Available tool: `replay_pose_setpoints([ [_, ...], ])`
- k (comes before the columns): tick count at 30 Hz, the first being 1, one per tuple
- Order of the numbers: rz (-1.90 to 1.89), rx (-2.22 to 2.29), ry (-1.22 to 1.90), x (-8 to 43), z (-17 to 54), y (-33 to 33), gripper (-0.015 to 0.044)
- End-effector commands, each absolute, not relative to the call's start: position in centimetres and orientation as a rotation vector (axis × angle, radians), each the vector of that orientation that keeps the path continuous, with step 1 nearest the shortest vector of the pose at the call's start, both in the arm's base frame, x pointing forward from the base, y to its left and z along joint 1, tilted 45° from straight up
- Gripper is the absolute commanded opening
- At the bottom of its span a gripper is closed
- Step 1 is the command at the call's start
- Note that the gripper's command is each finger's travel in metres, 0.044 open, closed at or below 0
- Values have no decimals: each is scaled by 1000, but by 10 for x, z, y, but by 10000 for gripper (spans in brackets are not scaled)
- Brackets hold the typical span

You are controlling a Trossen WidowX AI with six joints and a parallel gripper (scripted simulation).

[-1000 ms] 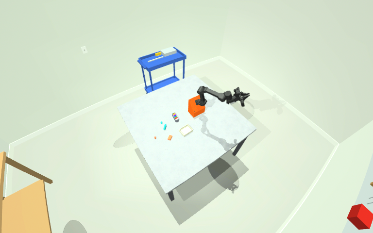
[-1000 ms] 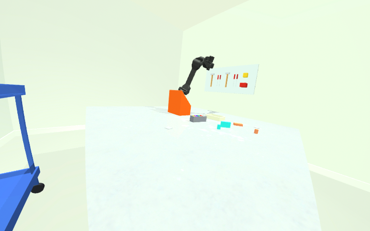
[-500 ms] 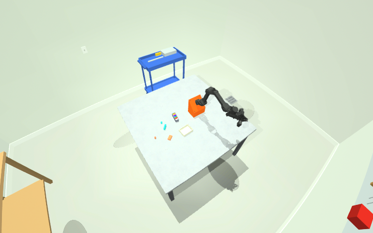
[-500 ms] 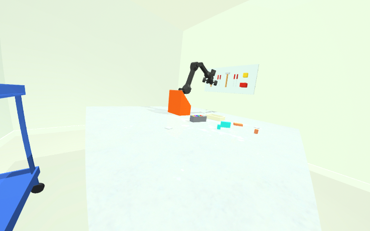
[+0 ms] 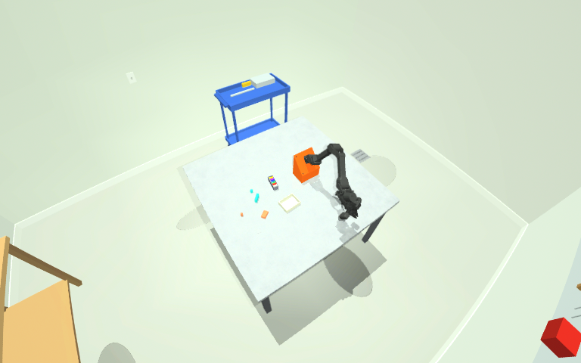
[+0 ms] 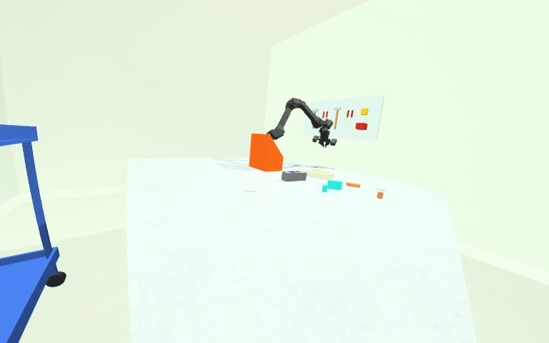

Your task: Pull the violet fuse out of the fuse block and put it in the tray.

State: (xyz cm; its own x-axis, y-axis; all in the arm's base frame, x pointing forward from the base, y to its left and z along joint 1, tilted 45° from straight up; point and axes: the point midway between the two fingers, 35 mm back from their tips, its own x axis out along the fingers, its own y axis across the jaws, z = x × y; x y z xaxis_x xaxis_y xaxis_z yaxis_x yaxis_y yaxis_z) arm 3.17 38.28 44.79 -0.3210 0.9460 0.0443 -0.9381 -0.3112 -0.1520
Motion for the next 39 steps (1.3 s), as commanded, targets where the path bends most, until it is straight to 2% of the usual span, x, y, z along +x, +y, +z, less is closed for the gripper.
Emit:
replay_pose_setpoints([
  [1, 1780, -127, -26, 87, 402, 399, 61],
  [11, 1497, -185, 377, 225, 285, 380, 61],
  [23, 1118, -60, 844, 346, 145, 268, 61],
  [30, 907, 91, 1086, 375, 68, 181, 61],
  [39, 679, 348, 1399, 351, -27, 72, 61],
])
